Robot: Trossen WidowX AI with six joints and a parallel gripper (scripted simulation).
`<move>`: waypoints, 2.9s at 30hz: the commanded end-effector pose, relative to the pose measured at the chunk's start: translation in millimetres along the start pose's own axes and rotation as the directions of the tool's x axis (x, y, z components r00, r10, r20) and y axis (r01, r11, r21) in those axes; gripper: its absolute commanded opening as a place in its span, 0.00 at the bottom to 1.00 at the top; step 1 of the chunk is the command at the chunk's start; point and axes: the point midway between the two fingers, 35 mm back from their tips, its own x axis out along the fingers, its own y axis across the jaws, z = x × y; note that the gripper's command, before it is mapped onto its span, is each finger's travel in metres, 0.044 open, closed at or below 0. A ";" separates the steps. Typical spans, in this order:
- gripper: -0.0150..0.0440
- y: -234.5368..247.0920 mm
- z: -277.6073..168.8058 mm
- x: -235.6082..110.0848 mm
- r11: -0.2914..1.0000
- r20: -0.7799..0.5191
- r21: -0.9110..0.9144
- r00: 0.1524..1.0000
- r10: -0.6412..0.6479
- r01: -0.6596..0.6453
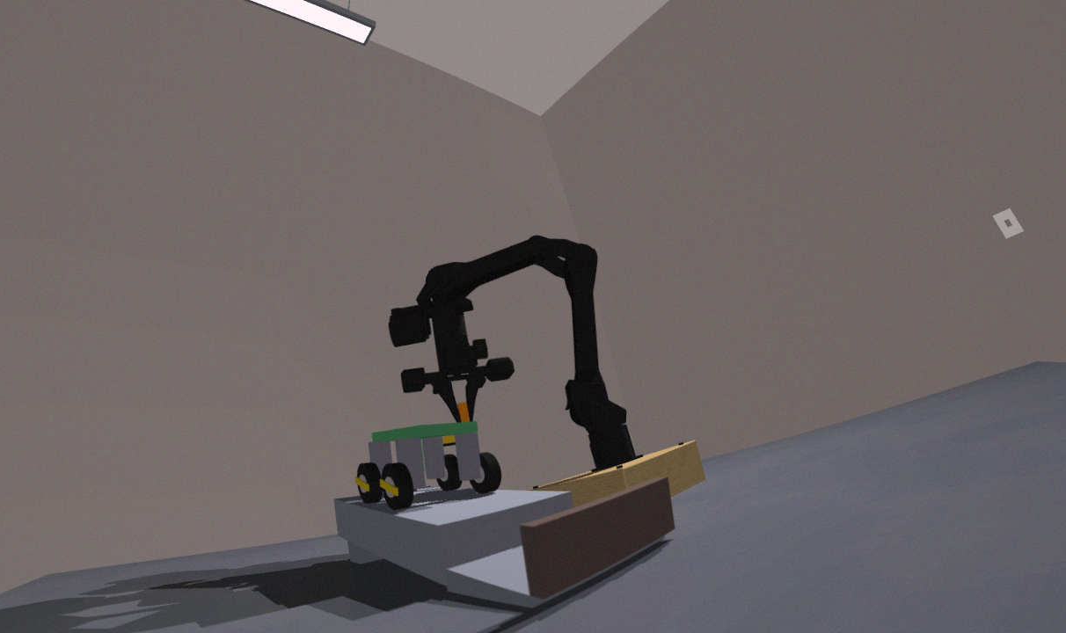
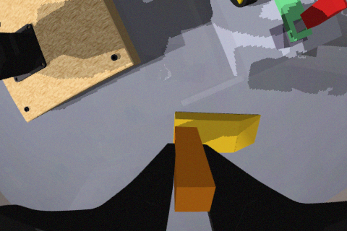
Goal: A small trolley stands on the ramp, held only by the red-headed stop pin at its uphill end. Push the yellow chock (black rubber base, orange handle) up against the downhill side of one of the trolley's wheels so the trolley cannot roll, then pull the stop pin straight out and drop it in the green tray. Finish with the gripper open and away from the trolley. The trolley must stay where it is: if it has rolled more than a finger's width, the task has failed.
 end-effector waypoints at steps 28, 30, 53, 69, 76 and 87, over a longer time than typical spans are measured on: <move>0.25 0.1 -0.4 -0.2 0.471 0.001 0.882 1.000 0.006 -0.004; 0.25 0.1 -0.4 -0.2 0.451 0.001 0.893 1.000 0.006 -0.004; 0.25 7.2 49.4 1.6 0.451 0.006 0.893 1.000 0.006 -0.008; 0.25 15.2 99.4 2.8 0.451 0.011 0.893 1.000 0.007 -0.013; 0.25 20.3 121.1 3.7 0.450 0.013 0.893 1.000 0.008 -0.015; 0.25 29.2 155.1 5.5 0.450 0.016 0.893 1.000 0.009 -0.018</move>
